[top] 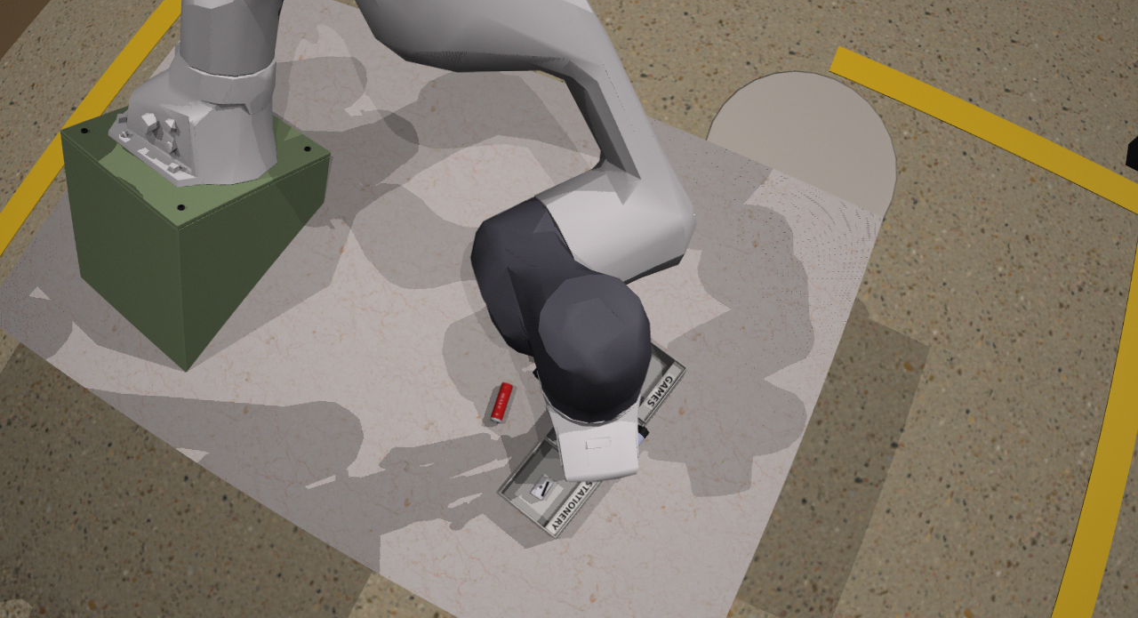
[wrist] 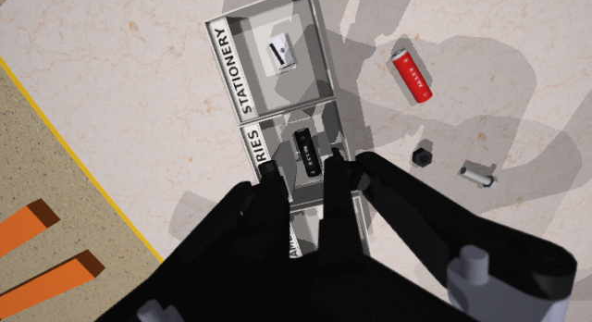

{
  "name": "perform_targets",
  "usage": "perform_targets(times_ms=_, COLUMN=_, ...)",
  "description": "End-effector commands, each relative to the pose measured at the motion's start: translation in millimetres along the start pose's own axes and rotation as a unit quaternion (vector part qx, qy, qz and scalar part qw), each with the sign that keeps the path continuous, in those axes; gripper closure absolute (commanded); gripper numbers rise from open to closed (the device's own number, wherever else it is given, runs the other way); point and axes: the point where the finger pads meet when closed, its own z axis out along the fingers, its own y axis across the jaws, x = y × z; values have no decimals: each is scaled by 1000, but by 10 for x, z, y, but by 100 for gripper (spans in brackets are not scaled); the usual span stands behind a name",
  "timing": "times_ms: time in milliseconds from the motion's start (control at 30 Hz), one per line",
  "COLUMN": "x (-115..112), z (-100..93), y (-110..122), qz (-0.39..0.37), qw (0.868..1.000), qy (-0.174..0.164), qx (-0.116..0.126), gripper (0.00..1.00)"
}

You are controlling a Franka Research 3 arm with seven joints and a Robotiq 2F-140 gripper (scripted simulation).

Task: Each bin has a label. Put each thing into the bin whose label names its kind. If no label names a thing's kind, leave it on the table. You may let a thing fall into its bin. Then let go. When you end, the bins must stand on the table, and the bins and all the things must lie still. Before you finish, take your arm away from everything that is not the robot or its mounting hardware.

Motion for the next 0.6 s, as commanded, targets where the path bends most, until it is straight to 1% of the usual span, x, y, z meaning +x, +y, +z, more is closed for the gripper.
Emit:
perform_targets(times_ms=0, x=10, z=8, y=-5, qz=-3, qw=1000, qy=2, qx=1, gripper=83)
perform_targets(times_ms=233, x=10, z=-5, y=-5, qz=-3, qw=1000, qy=2, qx=1, gripper=83)
perform_targets(times_ms=567, x=10, z=-139, y=-5, qz=-3, qw=1000, qy=2, qx=1, gripper=83)
